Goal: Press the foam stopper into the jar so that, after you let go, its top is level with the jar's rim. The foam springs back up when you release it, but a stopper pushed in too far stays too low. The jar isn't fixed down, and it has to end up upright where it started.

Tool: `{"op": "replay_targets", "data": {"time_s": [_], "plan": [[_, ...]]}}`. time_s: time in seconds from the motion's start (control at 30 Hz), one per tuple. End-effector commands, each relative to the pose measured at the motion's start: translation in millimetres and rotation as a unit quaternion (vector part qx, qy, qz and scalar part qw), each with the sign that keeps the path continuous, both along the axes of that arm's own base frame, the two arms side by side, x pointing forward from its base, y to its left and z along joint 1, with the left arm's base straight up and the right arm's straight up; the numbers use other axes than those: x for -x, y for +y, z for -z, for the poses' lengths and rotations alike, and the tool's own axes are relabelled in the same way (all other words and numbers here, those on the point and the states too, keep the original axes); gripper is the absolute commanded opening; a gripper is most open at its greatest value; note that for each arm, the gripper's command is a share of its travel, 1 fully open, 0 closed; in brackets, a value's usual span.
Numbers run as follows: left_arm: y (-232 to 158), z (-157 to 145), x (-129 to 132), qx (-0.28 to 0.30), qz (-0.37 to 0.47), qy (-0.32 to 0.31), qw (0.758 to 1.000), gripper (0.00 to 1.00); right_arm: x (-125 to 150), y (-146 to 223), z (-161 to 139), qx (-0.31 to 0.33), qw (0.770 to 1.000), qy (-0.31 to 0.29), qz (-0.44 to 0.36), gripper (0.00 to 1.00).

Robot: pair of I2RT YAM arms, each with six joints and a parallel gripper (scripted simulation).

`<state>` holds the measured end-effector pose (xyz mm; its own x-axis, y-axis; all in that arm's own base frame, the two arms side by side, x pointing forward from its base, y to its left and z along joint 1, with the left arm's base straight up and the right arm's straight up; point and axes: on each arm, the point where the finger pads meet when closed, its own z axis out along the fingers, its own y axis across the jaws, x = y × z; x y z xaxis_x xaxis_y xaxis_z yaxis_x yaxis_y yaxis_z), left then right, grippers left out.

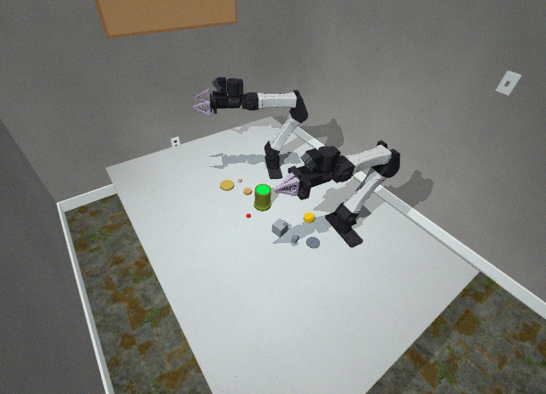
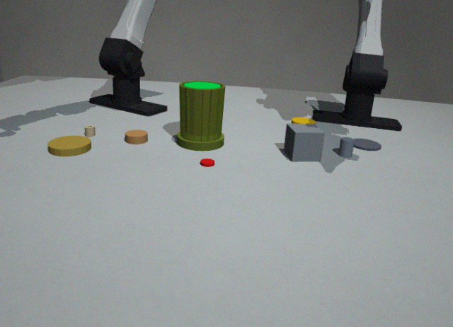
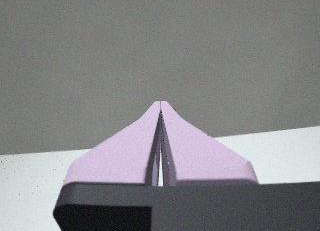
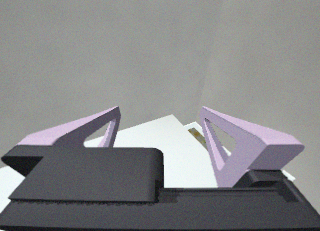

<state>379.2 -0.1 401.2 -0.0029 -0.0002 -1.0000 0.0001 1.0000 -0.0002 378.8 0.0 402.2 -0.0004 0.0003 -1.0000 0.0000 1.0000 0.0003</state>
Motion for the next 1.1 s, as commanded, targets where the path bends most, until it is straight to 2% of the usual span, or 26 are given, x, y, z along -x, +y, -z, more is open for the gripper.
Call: {"op": "replay_targets", "data": {"time_s": [0.0, 0.3, 0.43, 1.07], "plan": [[1, -14, 6, -0.003, -0.002, -0.022, 1.0, 0.0, -1, 0, 9, 0.005, 1.0, 0.005, 0.0, 0.98], [1, -21, 10, -0.003, -0.002, -0.031, 1.0, 0.0, -2, 0, 12, 0.005, 1.0, 0.007, 0.001, 0.98], [2, -8, 3, -0.003, -0.003, -0.007, 1.0, 0.0, 0, 0, -2, 0.005, 1.0, -0.002, 0.001, 0.98], [2, -9, 3, -0.003, -0.003, -0.008, 1.0, 0.0, 1, -1, -7, 0.005, 1.0, -0.007, 0.001, 0.98]]}}
